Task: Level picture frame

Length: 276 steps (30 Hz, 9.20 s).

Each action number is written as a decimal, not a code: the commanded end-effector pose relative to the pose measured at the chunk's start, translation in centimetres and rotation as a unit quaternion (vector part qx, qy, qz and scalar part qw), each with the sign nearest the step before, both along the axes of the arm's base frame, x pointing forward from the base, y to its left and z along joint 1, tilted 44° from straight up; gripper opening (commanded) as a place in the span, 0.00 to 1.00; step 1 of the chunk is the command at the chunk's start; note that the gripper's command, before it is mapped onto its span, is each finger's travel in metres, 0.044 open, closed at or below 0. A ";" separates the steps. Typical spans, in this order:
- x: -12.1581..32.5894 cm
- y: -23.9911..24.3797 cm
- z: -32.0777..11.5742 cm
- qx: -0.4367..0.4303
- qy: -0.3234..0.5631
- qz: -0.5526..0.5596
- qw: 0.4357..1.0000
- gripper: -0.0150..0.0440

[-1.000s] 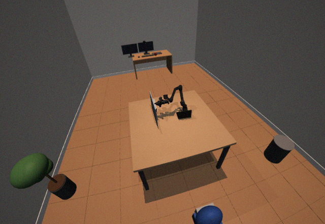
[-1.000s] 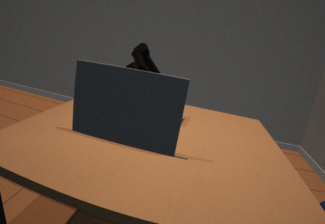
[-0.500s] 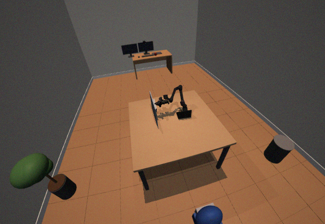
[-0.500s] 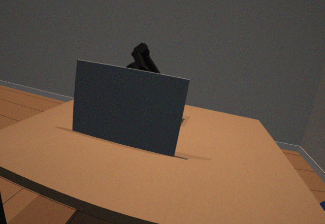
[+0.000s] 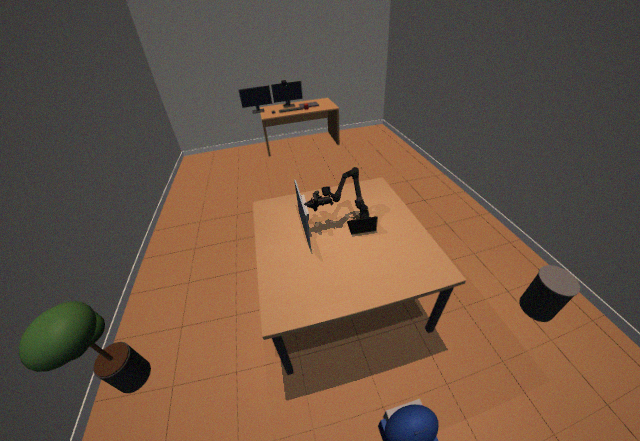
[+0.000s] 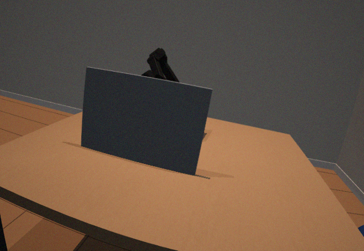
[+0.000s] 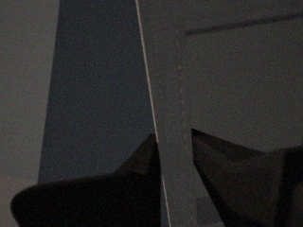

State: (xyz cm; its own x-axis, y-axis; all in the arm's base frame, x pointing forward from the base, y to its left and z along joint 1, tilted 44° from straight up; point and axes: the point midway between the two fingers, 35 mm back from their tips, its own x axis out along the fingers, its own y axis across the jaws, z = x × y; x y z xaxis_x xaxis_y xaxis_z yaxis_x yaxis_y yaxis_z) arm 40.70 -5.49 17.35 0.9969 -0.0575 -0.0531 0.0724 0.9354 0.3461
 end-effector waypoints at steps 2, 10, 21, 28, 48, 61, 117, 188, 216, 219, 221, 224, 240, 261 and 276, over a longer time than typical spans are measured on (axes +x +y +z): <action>0.0 0.1 0.0 0.002 -0.002 0.005 1.000 0.25; 0.0 -0.2 0.0 0.002 -0.002 0.005 1.000 0.25; 0.0 -0.2 0.0 0.000 -0.002 0.006 1.000 0.25; 0.0 -0.2 -0.1 0.003 -0.002 0.006 1.000 0.25; 0.0 -0.3 0.0 0.055 -0.005 0.003 0.998 0.25; 0.0 -0.3 0.0 0.081 -0.006 0.002 0.997 0.25; 0.0 -0.3 0.0 0.231 -0.014 -0.006 0.973 0.25; -19.8 3.3 3.5 0.002 0.003 0.005 1.000 0.69; -19.8 3.3 3.5 0.002 0.003 0.005 1.000 0.69; -19.8 3.3 3.5 0.002 0.003 0.005 1.000 0.69; -19.8 3.3 3.5 0.002 0.003 0.005 1.000 0.69; -19.8 3.3 3.5 0.002 0.003 0.005 1.000 0.69; -19.8 3.3 3.5 0.002 0.003 0.005 1.000 0.69; -19.8 3.3 3.5 0.002 0.003 0.005 1.000 0.69; -14.5 1.0 2.3 0.053 -0.001 0.003 0.999 0.69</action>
State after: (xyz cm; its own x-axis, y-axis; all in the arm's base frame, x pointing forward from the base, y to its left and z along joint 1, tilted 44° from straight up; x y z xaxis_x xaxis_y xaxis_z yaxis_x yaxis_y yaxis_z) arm 24.93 -3.86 20.58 0.9978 -0.0473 -0.0463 0.0623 0.9083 0.4137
